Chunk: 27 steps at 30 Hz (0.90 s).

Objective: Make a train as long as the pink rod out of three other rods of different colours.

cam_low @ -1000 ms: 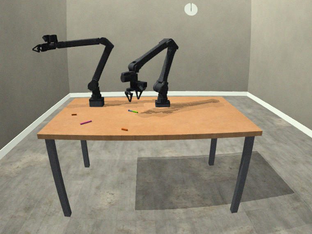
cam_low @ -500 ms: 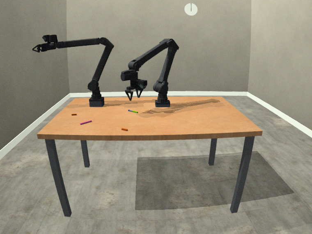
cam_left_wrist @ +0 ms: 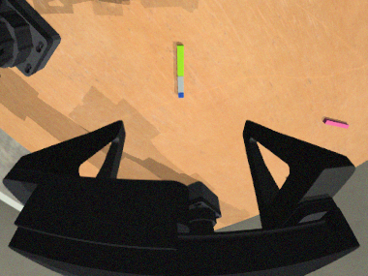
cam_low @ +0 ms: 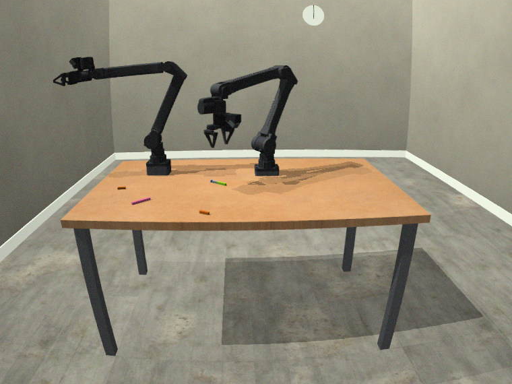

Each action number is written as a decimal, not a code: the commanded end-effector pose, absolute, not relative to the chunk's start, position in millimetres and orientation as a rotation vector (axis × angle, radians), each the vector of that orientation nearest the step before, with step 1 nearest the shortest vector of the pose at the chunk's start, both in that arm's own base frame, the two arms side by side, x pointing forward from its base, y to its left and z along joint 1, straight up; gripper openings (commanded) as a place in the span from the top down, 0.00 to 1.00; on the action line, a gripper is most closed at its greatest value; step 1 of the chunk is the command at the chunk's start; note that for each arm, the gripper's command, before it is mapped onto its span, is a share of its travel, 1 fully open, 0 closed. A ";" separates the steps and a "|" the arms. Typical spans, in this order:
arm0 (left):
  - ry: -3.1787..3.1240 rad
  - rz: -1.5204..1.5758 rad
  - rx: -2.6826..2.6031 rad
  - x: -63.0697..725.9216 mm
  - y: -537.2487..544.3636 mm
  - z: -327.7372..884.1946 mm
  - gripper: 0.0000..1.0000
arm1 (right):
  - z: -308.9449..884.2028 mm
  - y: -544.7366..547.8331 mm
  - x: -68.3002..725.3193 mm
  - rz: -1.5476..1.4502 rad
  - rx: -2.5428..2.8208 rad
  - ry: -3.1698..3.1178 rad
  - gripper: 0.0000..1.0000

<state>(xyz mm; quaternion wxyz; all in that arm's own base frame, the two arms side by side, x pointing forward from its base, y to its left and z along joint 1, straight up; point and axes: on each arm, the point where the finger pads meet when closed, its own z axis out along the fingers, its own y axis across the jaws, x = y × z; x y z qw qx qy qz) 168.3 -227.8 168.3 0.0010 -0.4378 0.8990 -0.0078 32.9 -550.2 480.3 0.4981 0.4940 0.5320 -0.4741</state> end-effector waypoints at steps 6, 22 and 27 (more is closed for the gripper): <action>2.813 -0.029 -1.389 170.0 -231.8 187.6 0.00 | 500.5 -544.3 24.4 -1.175 1.175 1.230 0.00; 2.810 -0.059 -1.387 173.0 -236.0 191.4 0.00 | 500.5 -544.3 24.4 -1.175 1.175 1.230 0.00; 2.810 -0.059 -1.387 173.0 -236.0 191.4 0.00 | 500.5 -544.3 24.4 -1.175 1.175 1.230 0.00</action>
